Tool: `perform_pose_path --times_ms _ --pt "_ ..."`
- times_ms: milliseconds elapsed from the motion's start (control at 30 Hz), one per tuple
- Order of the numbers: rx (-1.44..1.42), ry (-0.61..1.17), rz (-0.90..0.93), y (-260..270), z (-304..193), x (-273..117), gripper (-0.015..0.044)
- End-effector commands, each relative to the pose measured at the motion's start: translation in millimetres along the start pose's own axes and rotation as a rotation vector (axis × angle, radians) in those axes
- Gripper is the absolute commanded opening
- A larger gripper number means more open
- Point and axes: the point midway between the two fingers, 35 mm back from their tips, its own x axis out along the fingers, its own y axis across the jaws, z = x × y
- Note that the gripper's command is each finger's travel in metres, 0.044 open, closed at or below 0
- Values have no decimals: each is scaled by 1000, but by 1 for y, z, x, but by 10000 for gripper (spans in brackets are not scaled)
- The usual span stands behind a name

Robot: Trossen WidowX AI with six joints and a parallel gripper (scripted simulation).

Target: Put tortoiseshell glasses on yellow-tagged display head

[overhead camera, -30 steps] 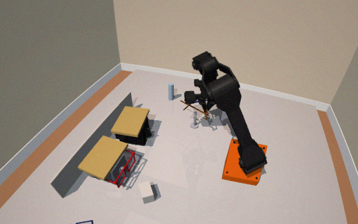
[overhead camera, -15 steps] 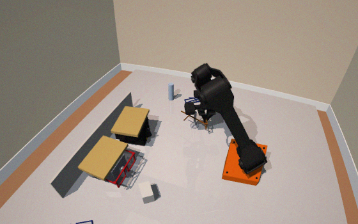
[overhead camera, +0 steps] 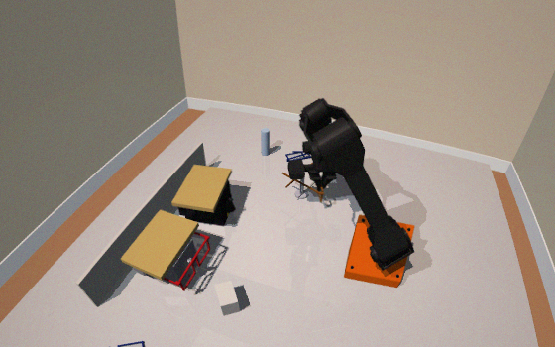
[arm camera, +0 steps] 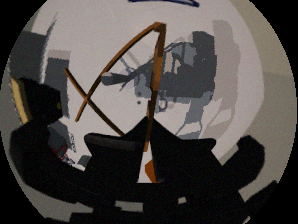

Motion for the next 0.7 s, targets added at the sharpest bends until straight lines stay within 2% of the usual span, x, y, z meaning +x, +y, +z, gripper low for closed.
perform_pose_path --times_ms 0,667 --pt "-5 -3 -1 -2 -1 -1 0" --pt "-4 -3 -1 -11 -9 -1 0"
